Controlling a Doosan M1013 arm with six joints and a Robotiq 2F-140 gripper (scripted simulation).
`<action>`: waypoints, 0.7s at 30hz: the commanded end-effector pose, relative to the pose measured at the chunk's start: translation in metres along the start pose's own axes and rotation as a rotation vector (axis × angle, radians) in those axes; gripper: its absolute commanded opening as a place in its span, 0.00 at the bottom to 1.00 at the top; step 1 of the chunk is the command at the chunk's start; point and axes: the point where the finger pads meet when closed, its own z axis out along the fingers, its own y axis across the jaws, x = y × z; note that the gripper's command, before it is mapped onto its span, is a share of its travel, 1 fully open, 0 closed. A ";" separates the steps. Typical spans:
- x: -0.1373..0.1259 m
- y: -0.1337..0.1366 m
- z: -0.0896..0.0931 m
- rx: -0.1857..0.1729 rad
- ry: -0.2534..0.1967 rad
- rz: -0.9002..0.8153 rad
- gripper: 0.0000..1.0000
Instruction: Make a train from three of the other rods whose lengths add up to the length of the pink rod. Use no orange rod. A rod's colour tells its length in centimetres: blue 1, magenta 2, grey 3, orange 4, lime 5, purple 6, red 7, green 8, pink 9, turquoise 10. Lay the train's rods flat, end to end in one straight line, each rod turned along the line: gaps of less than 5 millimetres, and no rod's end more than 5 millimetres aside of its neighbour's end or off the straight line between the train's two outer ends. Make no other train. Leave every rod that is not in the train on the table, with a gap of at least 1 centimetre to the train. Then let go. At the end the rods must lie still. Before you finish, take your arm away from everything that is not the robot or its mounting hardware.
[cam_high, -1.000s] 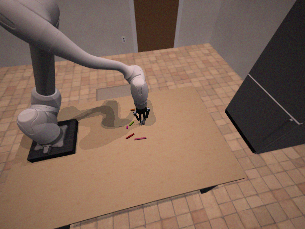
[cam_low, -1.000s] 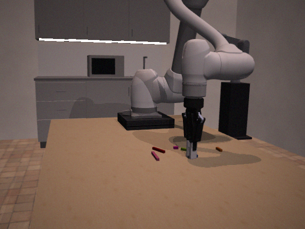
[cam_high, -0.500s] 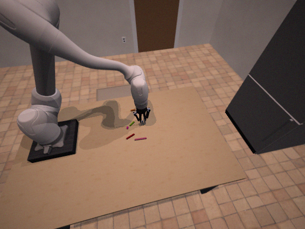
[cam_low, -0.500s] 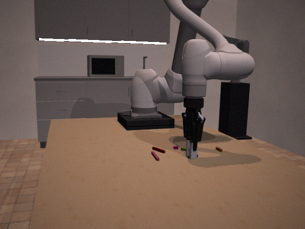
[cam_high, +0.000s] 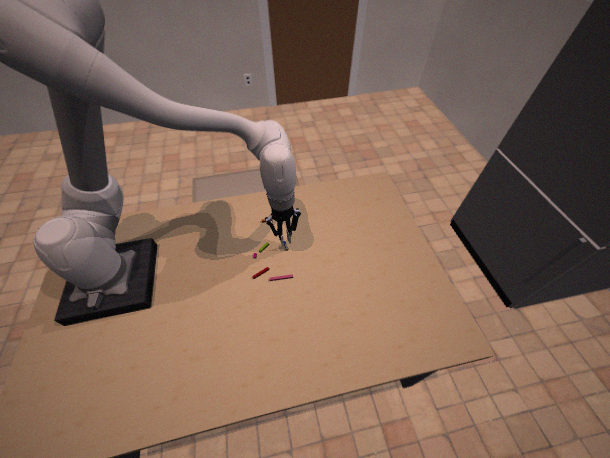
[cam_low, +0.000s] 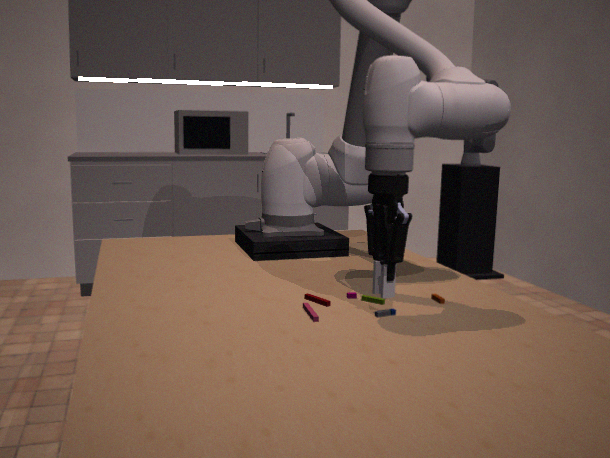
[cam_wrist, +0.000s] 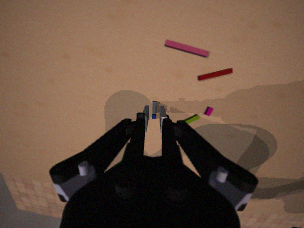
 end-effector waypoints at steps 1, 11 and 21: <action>0.000 0.000 -0.014 0.000 0.000 0.000 0.15; 0.000 0.000 -0.049 0.000 0.000 0.000 0.15; 0.000 0.000 -0.050 0.000 0.000 0.000 1.00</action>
